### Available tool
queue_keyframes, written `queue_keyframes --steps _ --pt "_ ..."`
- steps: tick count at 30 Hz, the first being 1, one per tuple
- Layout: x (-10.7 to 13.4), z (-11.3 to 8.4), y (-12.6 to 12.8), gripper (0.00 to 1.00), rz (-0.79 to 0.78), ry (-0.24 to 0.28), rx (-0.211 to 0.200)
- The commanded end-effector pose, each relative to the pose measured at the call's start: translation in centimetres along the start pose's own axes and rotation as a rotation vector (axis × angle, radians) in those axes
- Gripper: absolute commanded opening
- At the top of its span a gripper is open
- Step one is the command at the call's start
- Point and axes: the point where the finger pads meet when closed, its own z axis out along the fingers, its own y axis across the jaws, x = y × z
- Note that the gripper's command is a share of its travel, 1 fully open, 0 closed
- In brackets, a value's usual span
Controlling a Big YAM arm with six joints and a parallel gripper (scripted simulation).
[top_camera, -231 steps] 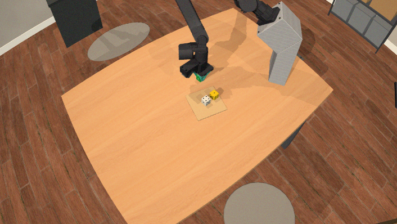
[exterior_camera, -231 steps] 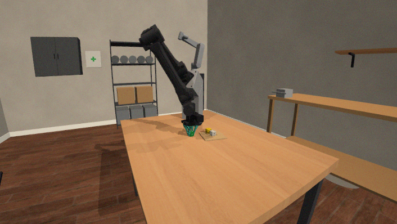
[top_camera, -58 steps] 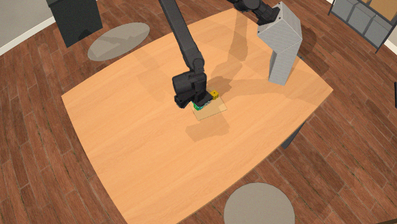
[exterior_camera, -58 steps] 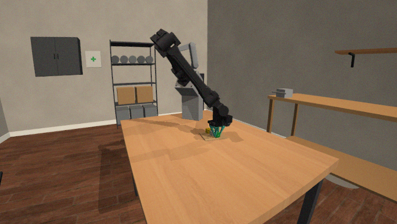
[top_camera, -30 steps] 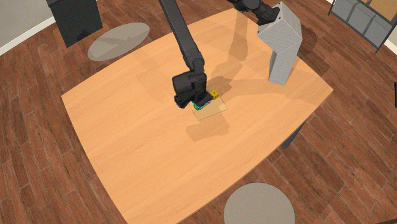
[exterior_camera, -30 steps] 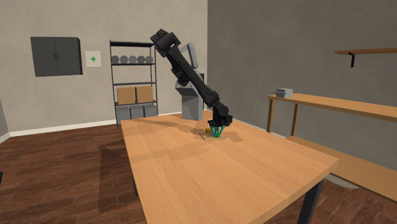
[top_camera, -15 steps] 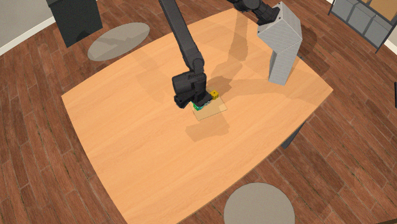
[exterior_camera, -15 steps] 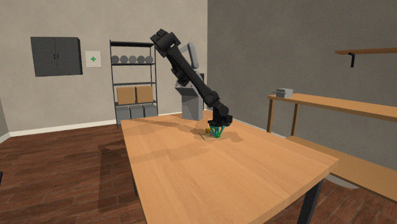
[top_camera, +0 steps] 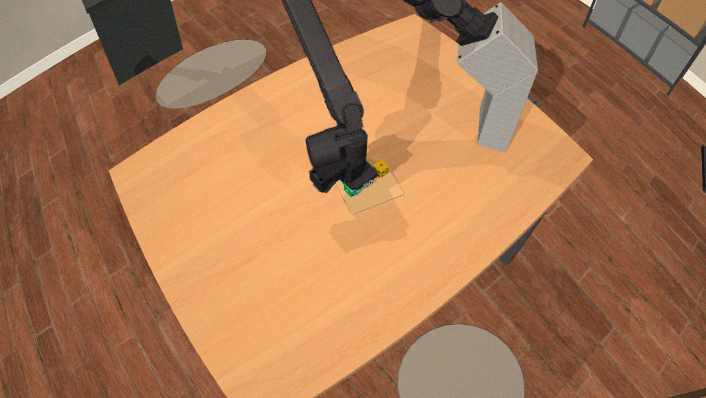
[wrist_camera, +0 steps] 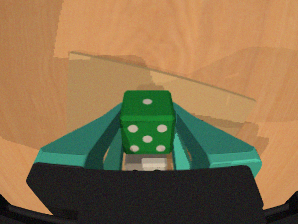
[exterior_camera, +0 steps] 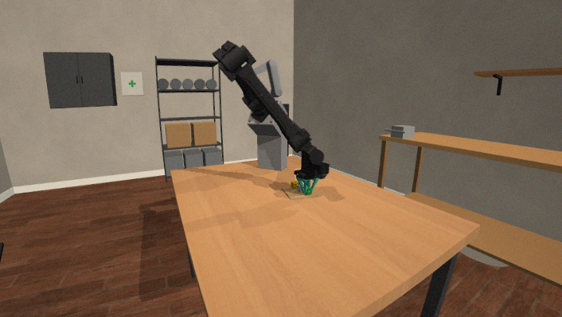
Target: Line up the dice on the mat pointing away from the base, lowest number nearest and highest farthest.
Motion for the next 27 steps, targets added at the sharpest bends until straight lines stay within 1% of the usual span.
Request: queue_keyframes --steps 1,27 --pt "-0.47 -0.45 0.78 0.26 -0.024 -0.01 -0.009" --pt "-0.11 -0.37 1.05 0.26 -0.027 -0.009 -0.009"
